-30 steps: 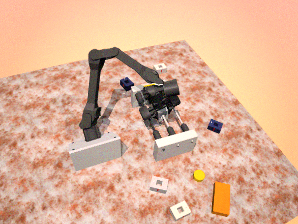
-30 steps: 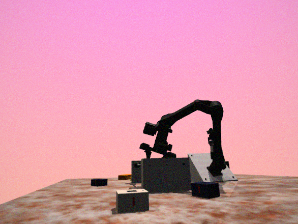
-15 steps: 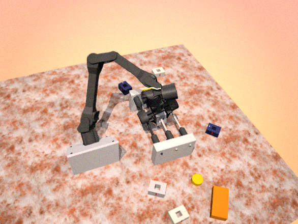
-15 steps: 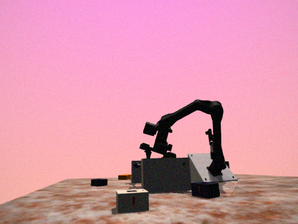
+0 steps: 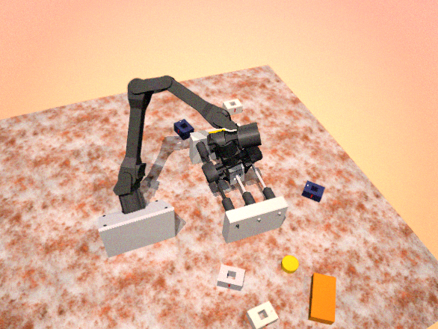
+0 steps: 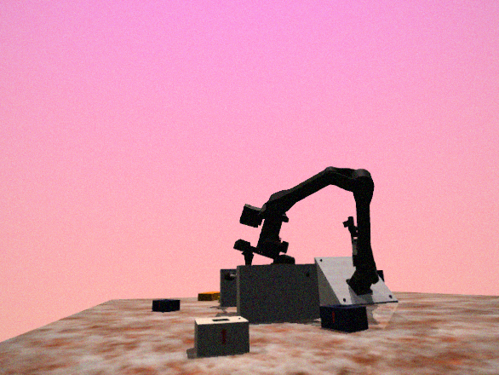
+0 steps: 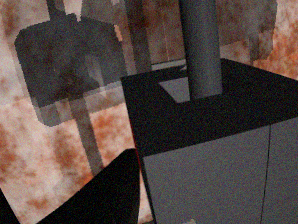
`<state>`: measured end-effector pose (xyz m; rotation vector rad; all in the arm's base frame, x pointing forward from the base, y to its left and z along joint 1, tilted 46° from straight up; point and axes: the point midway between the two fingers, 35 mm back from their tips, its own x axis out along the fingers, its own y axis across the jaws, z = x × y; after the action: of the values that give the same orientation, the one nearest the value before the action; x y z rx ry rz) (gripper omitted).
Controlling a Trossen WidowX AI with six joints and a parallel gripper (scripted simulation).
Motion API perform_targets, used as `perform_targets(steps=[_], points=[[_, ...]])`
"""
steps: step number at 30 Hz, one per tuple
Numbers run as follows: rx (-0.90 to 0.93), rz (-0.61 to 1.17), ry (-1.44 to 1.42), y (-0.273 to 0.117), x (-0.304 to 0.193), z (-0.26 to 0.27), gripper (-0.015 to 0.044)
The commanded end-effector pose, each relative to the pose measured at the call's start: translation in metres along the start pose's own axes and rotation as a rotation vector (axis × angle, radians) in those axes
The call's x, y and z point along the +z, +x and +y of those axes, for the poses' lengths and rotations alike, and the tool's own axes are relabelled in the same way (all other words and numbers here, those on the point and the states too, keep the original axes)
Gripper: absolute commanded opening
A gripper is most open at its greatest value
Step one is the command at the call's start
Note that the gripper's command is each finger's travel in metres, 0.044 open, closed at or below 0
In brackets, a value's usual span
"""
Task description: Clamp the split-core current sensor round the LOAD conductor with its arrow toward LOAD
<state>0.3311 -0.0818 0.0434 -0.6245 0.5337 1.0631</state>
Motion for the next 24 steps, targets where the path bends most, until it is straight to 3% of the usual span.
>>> perform_targets(steps=[1, 9, 19, 24], points=[[0.007, -0.005, 0.008, 0.0018, 0.0006, 0.0028, 0.0000], [0.000, 0.000, 0.000, 0.0049, 0.0000, 0.0015, 0.0000], [-0.005, 0.000, -0.005, 0.0009, 0.0001, -0.0012, 0.0263], [-0.005, 0.000, -0.005, 0.0009, 0.0001, -0.0012, 0.0266]])
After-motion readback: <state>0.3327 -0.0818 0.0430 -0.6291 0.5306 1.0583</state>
